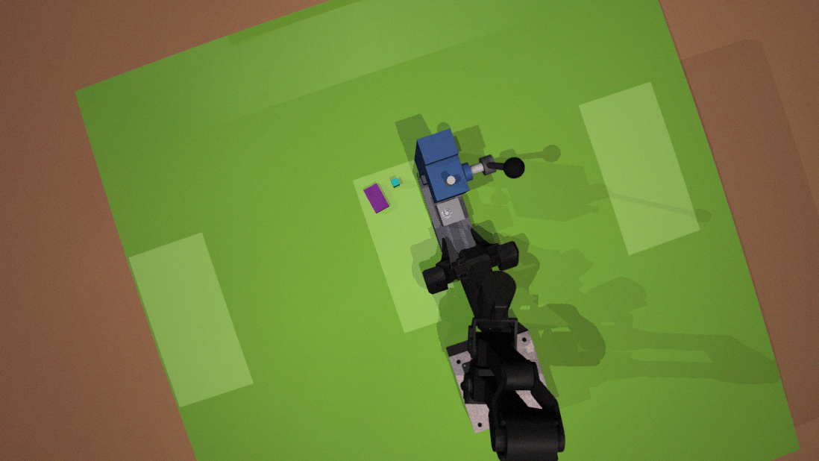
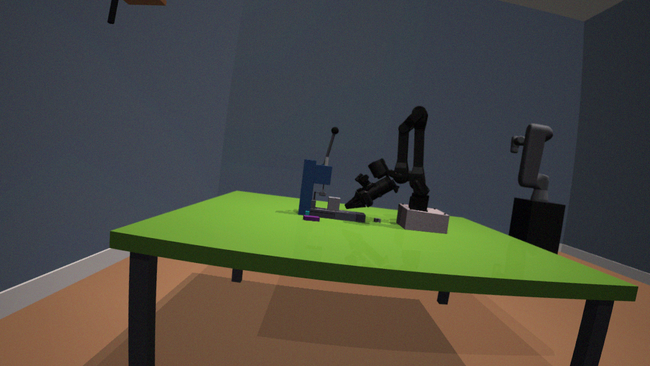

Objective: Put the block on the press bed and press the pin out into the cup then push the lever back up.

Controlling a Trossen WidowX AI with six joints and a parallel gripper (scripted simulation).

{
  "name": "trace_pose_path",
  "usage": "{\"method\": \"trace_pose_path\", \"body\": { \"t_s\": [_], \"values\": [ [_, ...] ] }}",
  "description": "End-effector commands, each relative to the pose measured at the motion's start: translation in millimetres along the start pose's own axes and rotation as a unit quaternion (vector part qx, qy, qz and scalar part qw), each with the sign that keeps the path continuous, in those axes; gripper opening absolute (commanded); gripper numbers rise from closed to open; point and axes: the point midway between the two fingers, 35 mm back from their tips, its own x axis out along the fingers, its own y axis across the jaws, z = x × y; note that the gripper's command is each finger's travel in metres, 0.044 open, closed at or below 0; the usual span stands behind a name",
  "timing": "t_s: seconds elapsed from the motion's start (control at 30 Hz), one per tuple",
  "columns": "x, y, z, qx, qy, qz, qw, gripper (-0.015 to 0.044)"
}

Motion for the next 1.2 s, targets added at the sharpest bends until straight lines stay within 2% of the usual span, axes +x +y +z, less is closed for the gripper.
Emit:
{"method": "trace_pose_path", "body": {
  "t_s": [0.0,0.27,0.43,1.17],
  "values": [
    [-0.3,1.0,-0.2,-0.003,-0.001,0.003,1.0,0.03],
    [1.2,0.8,0.9,-0.003,-0.001,0.003,1.0,0.03],
    [28.2,-0.3,20.8,-0.003,-0.002,0.003,1.0,0.03],
    [29.6,-16.3,21.8,-0.003,-0.004,0.002,1.0,0.03]
  ]
}}
